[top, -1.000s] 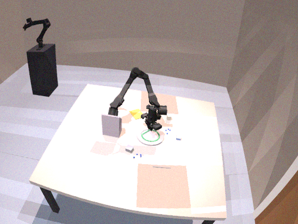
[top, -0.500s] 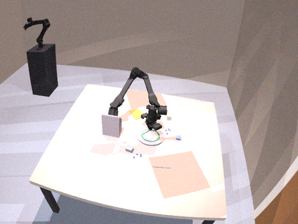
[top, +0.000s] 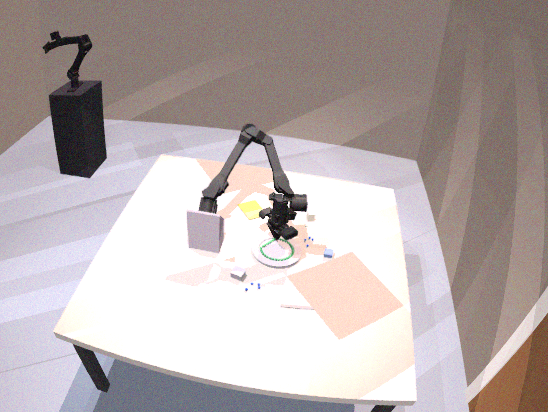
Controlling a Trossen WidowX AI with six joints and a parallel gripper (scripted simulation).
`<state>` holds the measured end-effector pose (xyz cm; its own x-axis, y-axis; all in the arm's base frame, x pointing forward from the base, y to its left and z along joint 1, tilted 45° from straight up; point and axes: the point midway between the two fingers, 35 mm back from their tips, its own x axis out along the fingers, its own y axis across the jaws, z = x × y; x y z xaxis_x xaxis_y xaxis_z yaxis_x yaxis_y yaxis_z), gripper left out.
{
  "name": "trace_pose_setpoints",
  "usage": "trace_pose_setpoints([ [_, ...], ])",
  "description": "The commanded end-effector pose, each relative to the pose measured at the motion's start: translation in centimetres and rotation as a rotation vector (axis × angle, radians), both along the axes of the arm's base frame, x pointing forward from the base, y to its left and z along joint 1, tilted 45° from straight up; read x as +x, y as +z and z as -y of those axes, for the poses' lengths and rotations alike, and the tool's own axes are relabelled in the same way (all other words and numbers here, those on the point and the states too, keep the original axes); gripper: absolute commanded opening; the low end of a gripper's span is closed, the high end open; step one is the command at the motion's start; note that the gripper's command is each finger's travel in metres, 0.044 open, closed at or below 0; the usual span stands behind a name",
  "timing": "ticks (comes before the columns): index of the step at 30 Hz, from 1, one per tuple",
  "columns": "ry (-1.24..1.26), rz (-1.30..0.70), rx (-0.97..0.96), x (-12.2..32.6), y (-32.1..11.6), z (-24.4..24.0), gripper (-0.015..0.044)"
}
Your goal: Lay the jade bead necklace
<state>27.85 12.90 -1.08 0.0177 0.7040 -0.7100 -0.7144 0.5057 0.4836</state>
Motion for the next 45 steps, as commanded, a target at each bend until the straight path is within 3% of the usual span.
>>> trace_pose_setpoints([
  [1, 0.000, 0.000, 0.000, 0.00, 0.01, -0.01, 0.0000],
  [45, -0.003, -0.010, -0.002, -0.58, 0.27, -0.46, 0.0000],
])
